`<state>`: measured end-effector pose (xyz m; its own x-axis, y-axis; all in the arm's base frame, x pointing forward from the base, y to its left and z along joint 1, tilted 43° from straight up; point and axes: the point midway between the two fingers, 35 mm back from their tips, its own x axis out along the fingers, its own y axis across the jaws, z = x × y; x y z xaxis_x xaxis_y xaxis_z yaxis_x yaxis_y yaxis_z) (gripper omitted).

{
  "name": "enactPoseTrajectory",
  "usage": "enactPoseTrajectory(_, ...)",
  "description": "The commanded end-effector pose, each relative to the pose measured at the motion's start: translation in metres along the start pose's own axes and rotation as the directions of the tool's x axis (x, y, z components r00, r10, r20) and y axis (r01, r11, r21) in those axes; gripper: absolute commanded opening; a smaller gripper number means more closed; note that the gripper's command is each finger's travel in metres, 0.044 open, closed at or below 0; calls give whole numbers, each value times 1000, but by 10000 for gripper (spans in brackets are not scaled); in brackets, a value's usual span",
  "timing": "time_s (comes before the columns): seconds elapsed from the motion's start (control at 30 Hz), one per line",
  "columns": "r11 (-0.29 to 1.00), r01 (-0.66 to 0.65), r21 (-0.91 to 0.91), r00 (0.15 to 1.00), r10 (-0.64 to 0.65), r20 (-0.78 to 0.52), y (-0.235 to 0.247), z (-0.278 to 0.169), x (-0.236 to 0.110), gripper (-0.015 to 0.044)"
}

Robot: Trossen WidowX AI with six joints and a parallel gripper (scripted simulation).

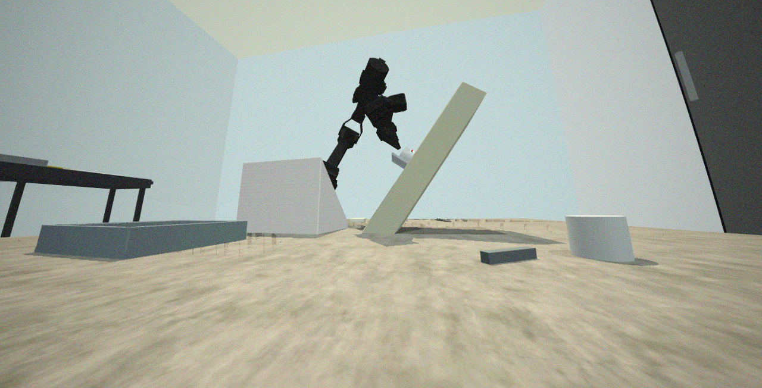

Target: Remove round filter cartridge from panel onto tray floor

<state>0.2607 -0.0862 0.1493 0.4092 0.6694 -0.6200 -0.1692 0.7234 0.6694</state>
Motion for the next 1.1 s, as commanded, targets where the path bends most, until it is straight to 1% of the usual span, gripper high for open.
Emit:
enactPoseTrajectory(0.0,1000,0,0,1000,0,-5,0,-2,8,305)
enactPoseTrajectory(0.77,1000,-3,-1,1000,3,-2,1,-2,41,305)
enactPoseTrajectory(0.87,1000,2,-8,1000,-2,-5,1,-1,37,226)
enactPoseTrajectory(1.07,1000,2,-8,1000,-2,-5,1,-1,37,186)
